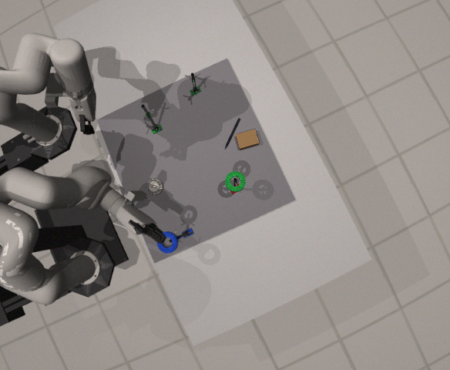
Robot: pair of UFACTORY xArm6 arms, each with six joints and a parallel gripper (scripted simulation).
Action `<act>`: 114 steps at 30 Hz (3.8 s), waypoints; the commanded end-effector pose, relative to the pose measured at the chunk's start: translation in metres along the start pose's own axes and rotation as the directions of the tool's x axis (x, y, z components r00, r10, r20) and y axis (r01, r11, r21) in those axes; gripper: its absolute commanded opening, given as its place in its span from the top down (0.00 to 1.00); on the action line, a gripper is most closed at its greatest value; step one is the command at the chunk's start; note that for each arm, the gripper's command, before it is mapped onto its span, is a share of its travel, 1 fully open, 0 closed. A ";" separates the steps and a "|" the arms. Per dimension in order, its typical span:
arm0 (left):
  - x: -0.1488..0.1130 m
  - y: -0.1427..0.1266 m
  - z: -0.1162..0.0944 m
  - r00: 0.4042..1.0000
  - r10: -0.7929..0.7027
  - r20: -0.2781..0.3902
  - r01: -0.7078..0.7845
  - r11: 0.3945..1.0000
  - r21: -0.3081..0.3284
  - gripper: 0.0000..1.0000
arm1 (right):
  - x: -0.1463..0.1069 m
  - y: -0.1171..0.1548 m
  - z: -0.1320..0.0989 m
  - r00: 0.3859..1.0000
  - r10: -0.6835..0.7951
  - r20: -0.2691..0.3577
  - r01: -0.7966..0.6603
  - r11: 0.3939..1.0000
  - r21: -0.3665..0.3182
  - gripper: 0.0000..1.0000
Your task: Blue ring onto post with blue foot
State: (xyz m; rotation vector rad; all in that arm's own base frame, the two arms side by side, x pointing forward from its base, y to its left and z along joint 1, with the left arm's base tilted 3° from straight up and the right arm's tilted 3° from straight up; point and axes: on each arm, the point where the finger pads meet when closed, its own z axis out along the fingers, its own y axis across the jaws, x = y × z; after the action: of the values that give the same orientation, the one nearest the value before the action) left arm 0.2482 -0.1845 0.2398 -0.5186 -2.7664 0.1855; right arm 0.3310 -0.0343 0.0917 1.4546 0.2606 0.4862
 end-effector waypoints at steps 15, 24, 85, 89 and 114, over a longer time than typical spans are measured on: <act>0.000 0.000 -0.001 1.000 0.001 0.003 -0.001 1.000 0.000 0.00 | 0.000 -0.014 0.000 1.000 0.002 0.000 -0.002 1.000 0.000 1.00; 0.000 0.000 -0.001 1.000 0.001 0.003 -0.001 1.000 0.000 0.00 | 0.000 -0.021 0.000 1.000 0.002 0.000 -0.002 1.000 0.000 1.00; 0.000 0.000 -0.001 1.000 0.001 0.003 -0.001 1.000 0.000 0.00 | 0.000 -0.073 0.000 1.000 0.002 0.001 -0.002 1.000 -0.001 1.00; 0.000 0.000 -0.001 1.000 0.001 0.003 -0.001 1.000 0.000 0.00 | 0.000 -0.075 0.000 1.000 0.002 0.001 -0.002 1.000 -0.001 1.00; 0.000 0.000 -0.001 1.000 0.001 0.003 -0.001 1.000 0.000 0.00 | 0.000 -0.075 -0.007 1.000 0.002 0.001 -0.002 1.000 -0.001 0.77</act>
State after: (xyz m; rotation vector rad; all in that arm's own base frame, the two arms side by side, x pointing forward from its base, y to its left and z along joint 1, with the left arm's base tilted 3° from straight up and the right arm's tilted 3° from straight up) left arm 0.2482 -0.1845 0.2398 -0.5186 -2.7664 0.1855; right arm 0.3418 -0.0361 0.0175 1.4544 0.2582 0.4868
